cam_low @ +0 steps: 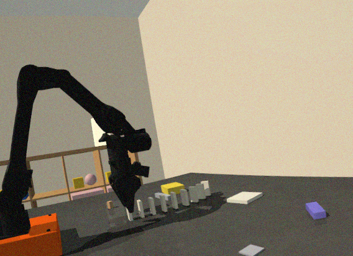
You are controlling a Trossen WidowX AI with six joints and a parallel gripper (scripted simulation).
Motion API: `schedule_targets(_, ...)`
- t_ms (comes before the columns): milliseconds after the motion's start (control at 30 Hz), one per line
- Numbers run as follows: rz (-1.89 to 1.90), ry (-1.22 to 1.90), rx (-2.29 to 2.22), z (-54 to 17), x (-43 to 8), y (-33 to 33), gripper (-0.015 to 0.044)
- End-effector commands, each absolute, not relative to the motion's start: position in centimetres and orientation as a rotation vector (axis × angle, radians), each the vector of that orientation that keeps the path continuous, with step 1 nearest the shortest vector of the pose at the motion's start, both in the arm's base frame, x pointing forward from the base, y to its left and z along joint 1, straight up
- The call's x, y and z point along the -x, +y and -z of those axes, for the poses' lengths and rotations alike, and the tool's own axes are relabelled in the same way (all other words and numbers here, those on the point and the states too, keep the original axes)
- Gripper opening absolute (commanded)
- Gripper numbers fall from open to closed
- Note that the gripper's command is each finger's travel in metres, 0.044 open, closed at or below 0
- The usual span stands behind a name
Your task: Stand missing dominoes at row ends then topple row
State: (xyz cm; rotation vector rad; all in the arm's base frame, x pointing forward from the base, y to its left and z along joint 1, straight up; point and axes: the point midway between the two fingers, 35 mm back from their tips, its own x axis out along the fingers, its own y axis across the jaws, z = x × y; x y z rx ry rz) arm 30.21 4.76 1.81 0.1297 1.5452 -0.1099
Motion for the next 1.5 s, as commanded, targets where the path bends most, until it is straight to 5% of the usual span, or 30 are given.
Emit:
schedule_targets(0,0.115,1.544,-0.129,-3.8,-30.6,4.8,0.0440)
schedule_targets(200,0.110,1.541,-0.130,-13.6,-30.2,4.7,0.0440)
schedule_targets(400,0.109,1.542,-0.130,-14.7,-30.0,4.7,0.0440)
schedule_targets(967,-1.038,1.285,1.048,-8.5,-26.5,5.4,0.0000)
schedule_targets(1467,-1.084,1.260,1.095,-8.2,-26.3,5.4,0.0000)
